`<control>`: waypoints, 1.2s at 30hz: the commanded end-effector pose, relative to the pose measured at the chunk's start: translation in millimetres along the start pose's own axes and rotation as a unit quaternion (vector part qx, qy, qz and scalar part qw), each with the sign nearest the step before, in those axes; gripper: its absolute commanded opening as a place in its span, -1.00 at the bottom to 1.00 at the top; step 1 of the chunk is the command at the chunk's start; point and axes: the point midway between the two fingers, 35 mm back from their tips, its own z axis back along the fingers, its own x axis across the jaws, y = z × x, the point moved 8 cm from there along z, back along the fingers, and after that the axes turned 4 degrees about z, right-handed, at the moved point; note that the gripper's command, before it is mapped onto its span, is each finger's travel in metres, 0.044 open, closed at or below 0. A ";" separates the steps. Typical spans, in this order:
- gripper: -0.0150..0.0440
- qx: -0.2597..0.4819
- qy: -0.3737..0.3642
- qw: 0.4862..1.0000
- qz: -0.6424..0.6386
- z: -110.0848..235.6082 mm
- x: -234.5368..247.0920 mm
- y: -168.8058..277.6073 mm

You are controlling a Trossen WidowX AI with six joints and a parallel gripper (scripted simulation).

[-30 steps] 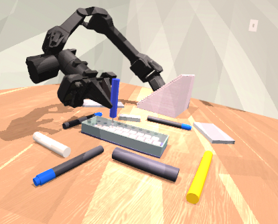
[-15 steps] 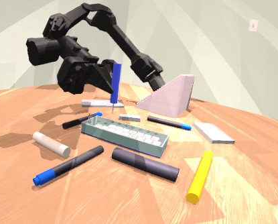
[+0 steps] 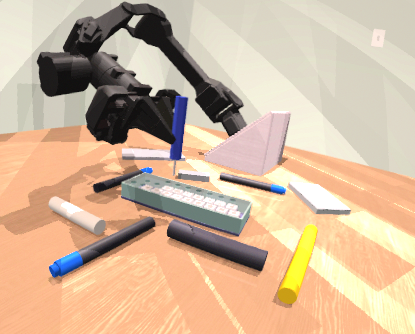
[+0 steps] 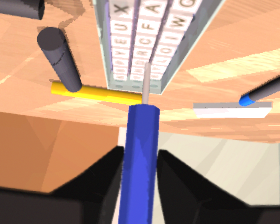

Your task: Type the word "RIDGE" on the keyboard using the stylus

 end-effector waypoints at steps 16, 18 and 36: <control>-0.49 0.004 0.000 1.000 -0.001 -34.1 20.3 1.0; -0.49 0.004 0.000 1.000 -0.001 -34.1 20.3 1.0; -0.22 0.004 0.000 1.000 -0.001 -38.7 21.3 -4.9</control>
